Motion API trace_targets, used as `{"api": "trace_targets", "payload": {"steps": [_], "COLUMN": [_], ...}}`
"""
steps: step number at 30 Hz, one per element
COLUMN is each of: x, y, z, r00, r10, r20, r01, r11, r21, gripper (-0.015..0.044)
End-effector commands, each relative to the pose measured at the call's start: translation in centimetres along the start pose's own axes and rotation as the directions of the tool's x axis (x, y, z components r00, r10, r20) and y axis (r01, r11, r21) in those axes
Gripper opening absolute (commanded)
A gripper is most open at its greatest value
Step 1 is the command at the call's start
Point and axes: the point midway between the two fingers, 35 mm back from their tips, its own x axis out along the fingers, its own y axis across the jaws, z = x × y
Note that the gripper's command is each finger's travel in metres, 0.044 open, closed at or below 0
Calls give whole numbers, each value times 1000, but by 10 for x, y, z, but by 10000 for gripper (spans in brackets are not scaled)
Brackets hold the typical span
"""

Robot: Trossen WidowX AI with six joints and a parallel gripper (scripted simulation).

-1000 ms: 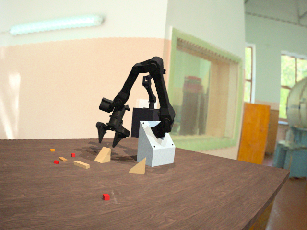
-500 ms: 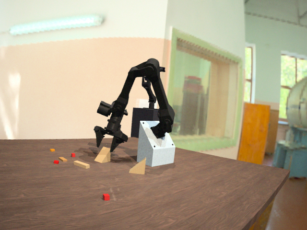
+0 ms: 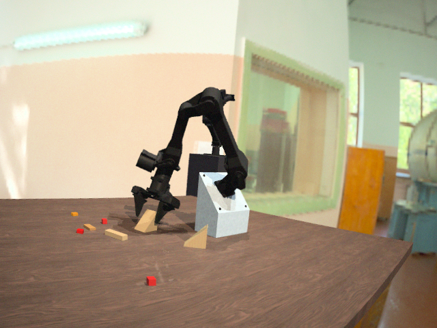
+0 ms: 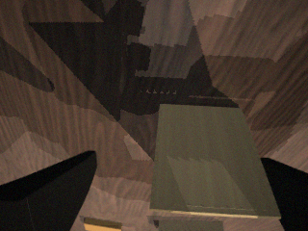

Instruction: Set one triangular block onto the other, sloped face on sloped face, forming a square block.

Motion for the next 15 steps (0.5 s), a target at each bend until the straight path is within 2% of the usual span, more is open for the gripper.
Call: {"api": "trace_targets", "payload": {"steps": [1, 14, 15], "x": [6, 23, 23], "y": [-5, -13, -13], "z": [2, 1, 1], "r00": [1000, 999, 999], "r10": [-13, -35, -35], "r20": [-2, -9, -9], "r01": [13, 35, 35], "r11": [1000, 999, 999], "r21": [9, 10, 10], "gripper": [440, 440, 414]}}
